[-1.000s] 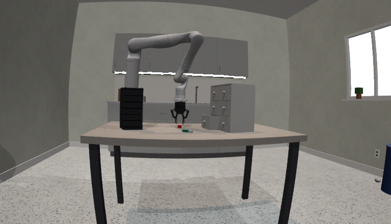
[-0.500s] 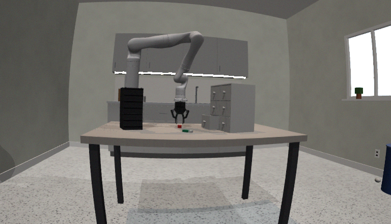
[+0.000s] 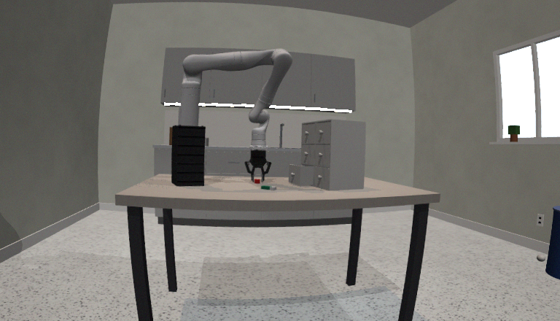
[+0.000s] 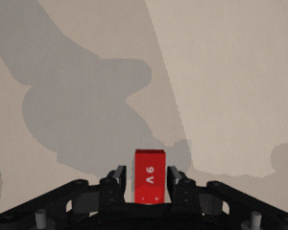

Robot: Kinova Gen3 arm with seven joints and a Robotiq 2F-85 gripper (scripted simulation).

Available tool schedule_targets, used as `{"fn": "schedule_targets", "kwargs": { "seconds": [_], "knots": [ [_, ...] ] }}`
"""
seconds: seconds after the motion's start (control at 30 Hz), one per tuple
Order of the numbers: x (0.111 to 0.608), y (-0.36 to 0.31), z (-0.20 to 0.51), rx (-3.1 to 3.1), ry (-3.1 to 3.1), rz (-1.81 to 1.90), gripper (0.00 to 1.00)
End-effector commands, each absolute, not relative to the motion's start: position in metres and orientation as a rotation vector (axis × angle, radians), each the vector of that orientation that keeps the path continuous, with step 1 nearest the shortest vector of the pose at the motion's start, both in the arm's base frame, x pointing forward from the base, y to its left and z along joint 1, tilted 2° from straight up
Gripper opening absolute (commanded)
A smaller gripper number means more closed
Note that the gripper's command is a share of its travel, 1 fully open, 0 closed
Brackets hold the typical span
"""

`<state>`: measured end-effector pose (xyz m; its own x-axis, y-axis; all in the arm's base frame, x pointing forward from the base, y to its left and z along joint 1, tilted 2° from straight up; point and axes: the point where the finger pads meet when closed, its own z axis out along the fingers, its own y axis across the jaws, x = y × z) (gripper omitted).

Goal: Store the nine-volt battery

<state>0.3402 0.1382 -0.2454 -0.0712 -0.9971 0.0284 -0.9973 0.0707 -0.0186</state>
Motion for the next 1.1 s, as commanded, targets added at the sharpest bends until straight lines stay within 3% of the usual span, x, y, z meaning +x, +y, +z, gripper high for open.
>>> {"fn": "schedule_targets", "kwargs": {
  "seconds": [0.0,0.7,0.73,1.07],
  "knots": [
    [0.3382,0.1385,-0.2485,2.133,-2.291,0.047,0.42],
    [0.3382,0.1385,-0.2486,2.133,-2.291,0.047,0.42],
    [0.3382,0.1385,-0.2486,2.133,-2.291,0.047,0.23],
    [0.3382,0.1385,-0.2486,2.133,-2.291,0.047,0.23]
  ]
}}
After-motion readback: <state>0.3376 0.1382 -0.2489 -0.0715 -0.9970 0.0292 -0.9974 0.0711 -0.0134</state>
